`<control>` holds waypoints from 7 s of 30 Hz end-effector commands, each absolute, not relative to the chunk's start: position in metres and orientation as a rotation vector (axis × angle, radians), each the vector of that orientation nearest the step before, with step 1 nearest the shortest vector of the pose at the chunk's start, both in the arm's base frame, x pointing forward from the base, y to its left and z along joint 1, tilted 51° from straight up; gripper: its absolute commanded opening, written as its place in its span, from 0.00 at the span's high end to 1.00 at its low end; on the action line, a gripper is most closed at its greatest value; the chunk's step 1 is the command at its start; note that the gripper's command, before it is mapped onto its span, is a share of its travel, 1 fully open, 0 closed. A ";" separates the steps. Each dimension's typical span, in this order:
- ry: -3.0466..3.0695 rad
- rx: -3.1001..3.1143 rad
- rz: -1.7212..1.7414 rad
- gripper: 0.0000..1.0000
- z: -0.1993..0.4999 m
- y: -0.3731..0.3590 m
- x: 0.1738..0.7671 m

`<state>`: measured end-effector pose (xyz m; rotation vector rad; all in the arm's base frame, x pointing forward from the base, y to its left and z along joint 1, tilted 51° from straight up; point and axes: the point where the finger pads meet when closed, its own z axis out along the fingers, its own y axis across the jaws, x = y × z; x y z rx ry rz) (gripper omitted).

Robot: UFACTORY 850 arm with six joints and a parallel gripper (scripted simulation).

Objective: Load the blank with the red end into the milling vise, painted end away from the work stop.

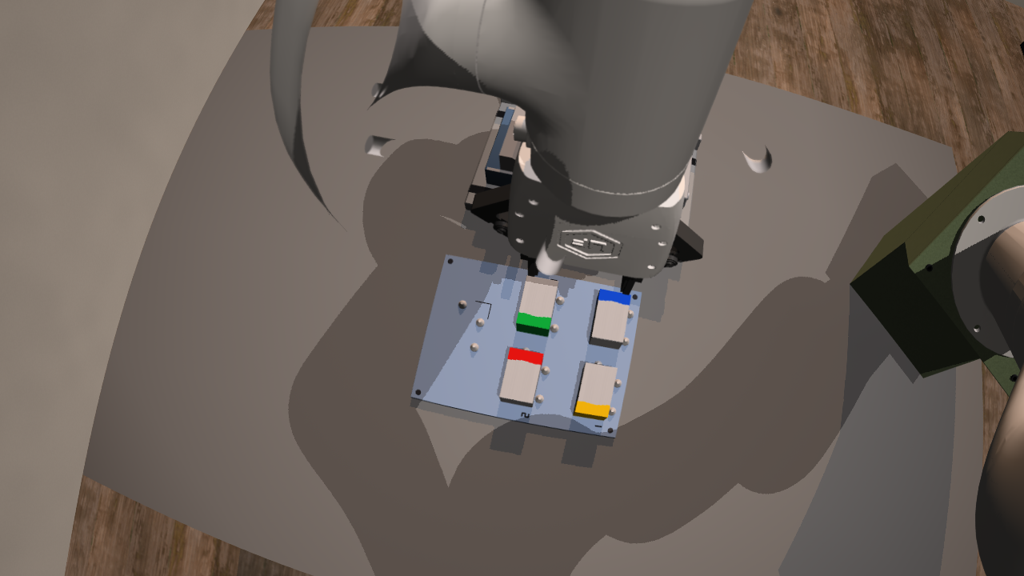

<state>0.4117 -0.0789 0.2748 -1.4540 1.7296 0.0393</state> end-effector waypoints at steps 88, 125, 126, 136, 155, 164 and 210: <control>1.730 -1.452 0.040 0.27 0.204 0.039 0.551; 1.730 -1.452 0.040 0.27 0.206 0.036 0.547; 1.730 -1.452 0.040 0.27 0.206 0.036 0.547; 1.730 -1.452 0.040 0.27 0.198 0.042 0.554; 1.730 -1.452 0.040 0.27 0.169 0.066 0.580; 1.730 -1.452 0.040 0.27 0.158 0.075 0.590; 1.730 -1.452 0.040 0.27 0.160 0.073 0.588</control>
